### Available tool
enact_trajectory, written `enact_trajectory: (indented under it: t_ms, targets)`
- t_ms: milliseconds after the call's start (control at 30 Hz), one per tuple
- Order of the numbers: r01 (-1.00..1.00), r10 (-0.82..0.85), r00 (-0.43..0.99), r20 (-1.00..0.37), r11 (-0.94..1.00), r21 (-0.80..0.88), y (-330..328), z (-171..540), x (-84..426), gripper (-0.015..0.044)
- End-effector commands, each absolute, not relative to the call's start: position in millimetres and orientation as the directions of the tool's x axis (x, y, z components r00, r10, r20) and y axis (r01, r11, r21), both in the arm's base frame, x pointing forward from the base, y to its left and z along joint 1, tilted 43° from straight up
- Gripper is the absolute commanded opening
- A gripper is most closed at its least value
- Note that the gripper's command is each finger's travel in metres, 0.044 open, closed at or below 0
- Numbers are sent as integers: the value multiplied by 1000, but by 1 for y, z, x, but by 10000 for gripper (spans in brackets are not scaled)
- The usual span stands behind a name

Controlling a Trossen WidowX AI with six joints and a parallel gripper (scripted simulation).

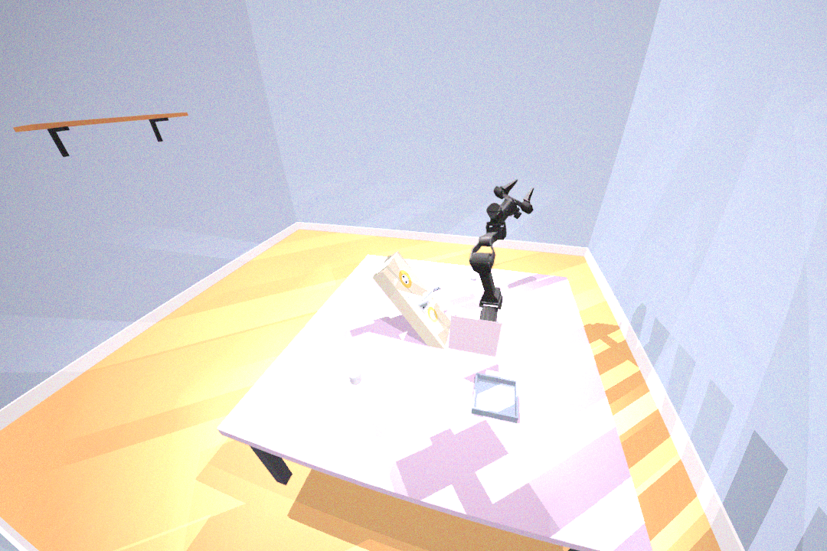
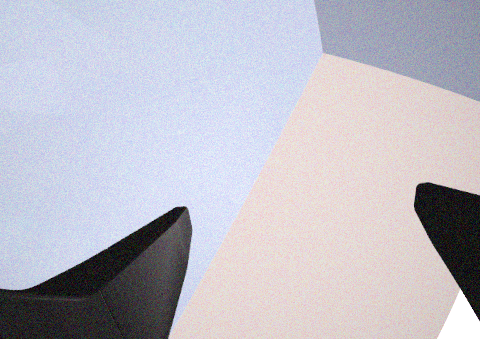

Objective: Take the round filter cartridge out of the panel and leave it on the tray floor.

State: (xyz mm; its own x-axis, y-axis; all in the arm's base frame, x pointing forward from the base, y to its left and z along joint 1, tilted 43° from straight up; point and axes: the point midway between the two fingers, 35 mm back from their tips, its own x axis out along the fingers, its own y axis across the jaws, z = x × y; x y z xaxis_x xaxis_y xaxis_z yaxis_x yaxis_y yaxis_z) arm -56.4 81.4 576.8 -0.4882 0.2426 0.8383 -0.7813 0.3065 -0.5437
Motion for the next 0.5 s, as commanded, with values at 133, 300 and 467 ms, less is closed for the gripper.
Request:
enact_trajectory:
  t_ms: [133, 300, 467]
  targets:
    - [-774, 67, -560, 826, 314, -550, 35, 578, -79, 269]
    - [-792, -199, -590, 783, 333, -512, -37, 572, -89, 138]
    - [-850, -479, -525, 704, 335, -407, -114, 556, -70, 96]
